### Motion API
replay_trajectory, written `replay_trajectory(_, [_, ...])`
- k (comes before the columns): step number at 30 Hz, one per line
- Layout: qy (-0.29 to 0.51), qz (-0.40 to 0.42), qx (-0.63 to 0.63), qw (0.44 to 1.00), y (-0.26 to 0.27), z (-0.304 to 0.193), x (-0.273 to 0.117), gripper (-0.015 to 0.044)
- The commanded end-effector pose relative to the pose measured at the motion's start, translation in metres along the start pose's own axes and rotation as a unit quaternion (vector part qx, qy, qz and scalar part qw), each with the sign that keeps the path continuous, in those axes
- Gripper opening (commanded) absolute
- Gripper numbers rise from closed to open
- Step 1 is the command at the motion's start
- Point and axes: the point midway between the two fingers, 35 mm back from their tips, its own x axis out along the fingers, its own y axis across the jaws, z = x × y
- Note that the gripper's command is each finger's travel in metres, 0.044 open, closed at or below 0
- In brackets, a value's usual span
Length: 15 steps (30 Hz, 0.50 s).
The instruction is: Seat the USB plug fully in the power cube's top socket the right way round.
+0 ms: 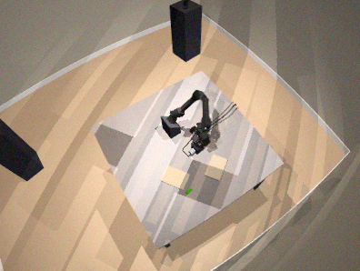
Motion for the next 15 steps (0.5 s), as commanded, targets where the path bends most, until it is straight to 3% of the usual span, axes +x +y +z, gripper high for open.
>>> replay_trajectory(1, [0.001, 0.0, -0.003, 1.0, -0.0002, 0.0003, 0.0008, 0.0])
replay_trajectory(15, [0.001, 0.0, -0.007, 1.0, -0.0003, 0.0011, 0.0025, 0.0])
